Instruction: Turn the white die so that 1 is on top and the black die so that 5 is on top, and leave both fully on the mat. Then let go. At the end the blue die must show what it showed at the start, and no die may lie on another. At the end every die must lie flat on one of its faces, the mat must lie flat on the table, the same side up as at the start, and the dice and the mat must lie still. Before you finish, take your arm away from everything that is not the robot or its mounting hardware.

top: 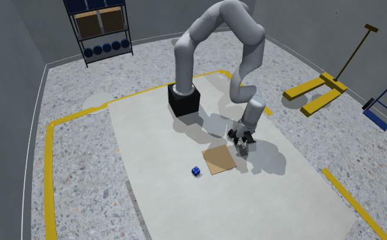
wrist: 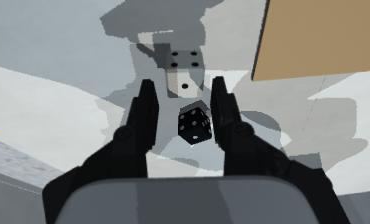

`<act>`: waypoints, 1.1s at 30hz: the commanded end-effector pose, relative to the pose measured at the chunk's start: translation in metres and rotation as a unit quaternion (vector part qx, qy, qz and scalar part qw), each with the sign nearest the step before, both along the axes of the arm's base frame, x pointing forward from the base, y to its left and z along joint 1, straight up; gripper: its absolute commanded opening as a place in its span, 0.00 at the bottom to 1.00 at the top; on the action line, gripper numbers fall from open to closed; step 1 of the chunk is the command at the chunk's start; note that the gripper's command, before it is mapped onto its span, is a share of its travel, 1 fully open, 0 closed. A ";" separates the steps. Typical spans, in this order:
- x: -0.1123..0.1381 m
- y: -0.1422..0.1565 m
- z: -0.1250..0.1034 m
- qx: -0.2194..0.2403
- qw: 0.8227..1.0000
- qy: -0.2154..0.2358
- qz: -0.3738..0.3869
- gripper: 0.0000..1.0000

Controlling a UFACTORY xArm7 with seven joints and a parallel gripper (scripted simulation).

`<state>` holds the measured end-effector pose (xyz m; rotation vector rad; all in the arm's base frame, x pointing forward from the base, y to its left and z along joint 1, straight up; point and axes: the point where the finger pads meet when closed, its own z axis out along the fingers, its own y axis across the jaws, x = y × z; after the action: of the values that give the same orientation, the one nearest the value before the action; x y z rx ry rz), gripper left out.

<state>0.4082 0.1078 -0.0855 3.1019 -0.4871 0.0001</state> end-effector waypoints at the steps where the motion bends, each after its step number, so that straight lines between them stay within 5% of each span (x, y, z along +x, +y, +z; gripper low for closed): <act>1: 0.002 0.000 0.001 0.001 1.000 -0.002 0.000 0.47; 33: 0.002 0.000 -0.032 0.001 1.000 -0.002 0.000 0.47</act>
<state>0.4077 0.1077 -0.1126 3.1006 -0.4875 -0.0020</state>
